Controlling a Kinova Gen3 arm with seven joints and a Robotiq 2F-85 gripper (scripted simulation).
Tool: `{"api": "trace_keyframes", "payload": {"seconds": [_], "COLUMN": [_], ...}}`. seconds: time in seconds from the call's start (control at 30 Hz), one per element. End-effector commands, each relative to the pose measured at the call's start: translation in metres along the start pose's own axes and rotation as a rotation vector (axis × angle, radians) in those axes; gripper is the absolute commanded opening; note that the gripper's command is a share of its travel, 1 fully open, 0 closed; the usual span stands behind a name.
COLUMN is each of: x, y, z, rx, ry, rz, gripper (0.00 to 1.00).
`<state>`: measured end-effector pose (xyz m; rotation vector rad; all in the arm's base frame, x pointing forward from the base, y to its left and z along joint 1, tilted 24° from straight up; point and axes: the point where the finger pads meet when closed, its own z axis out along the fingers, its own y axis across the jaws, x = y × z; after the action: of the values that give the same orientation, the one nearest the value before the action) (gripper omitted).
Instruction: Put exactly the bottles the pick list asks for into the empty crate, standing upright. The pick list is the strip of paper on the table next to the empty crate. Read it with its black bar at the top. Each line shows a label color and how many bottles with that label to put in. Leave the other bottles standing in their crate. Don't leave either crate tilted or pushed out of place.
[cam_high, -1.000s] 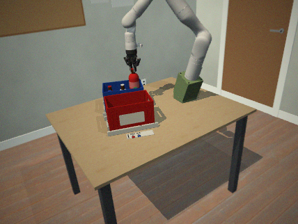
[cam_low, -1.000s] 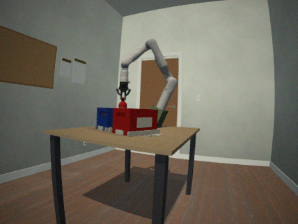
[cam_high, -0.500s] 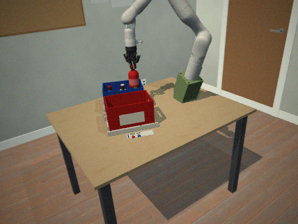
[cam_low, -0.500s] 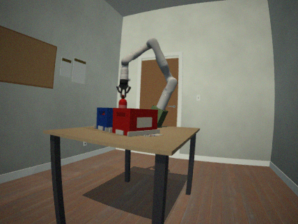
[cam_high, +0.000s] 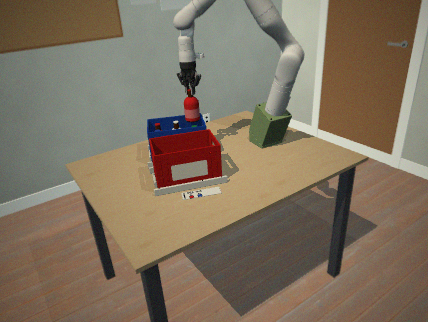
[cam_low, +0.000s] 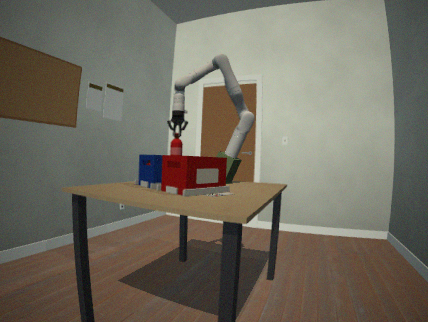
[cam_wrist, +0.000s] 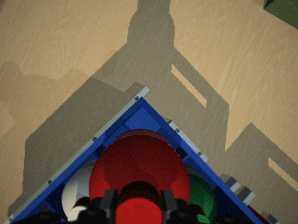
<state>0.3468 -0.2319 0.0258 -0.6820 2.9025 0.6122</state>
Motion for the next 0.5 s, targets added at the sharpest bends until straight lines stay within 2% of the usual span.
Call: {"api": "trace_keyframes", "payload": {"seconds": [0.0,0.47], "x": [0.000,0.000], "y": [-0.001,-0.001], "z": [-0.006,-0.026], "rx": [0.002,0.002], "ry": [-0.001,-0.001], "rz": [0.000,0.000], "gripper": [0.10,0.10]}}
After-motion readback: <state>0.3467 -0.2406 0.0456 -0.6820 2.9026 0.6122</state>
